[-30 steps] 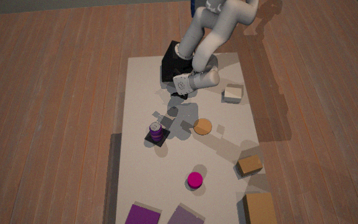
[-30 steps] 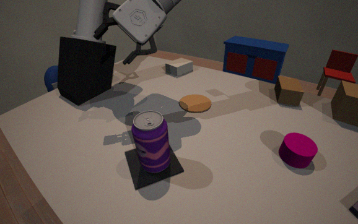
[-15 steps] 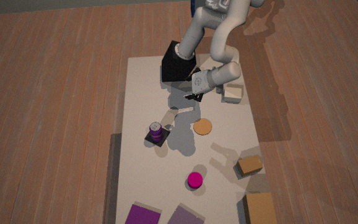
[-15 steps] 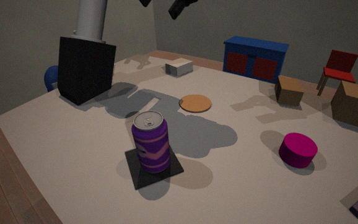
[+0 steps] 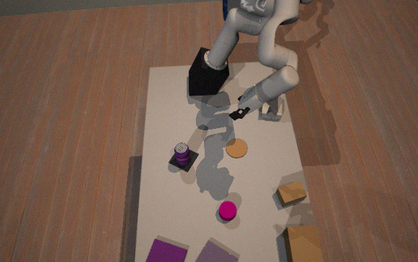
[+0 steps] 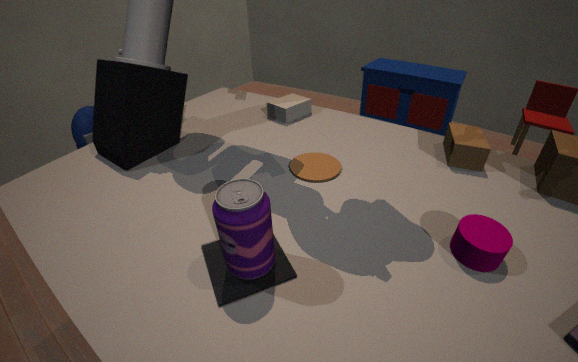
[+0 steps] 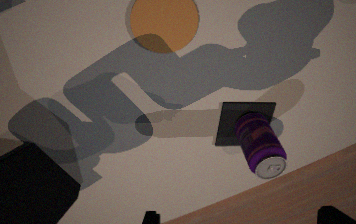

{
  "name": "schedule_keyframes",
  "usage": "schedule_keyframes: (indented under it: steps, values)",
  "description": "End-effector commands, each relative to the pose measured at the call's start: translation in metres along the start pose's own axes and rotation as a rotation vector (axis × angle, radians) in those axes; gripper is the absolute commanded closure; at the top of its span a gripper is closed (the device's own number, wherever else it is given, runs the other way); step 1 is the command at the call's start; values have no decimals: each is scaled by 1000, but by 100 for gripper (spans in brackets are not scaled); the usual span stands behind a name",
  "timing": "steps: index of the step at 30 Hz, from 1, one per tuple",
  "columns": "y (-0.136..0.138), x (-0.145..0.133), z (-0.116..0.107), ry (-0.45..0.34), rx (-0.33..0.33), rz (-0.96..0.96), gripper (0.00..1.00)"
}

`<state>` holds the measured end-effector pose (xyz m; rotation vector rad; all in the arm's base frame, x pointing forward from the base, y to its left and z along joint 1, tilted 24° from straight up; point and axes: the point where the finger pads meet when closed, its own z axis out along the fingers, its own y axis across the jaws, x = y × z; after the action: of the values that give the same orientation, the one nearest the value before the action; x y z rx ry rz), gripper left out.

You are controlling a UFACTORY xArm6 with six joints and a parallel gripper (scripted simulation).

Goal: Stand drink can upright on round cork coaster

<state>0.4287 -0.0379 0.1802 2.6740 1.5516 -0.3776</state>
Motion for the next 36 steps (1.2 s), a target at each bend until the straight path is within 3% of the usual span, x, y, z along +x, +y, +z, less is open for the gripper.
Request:
schedule_keyframes:
  steps: [1,8,10,11,23,27,28,36]
  values:
    - [44,-5,50,19,61,272,0]
    - [72,-26,117,13,151,571,0]
    - [72,-26,117,13,151,571,0]
    - [85,-33,144,12,187,698,0]
    - [122,-67,250,-12,327,1189,0]
    - [123,-68,254,-15,350,1274,0]
    - [123,-68,254,-20,385,1401,0]
    - [123,-68,254,-27,475,1712,0]
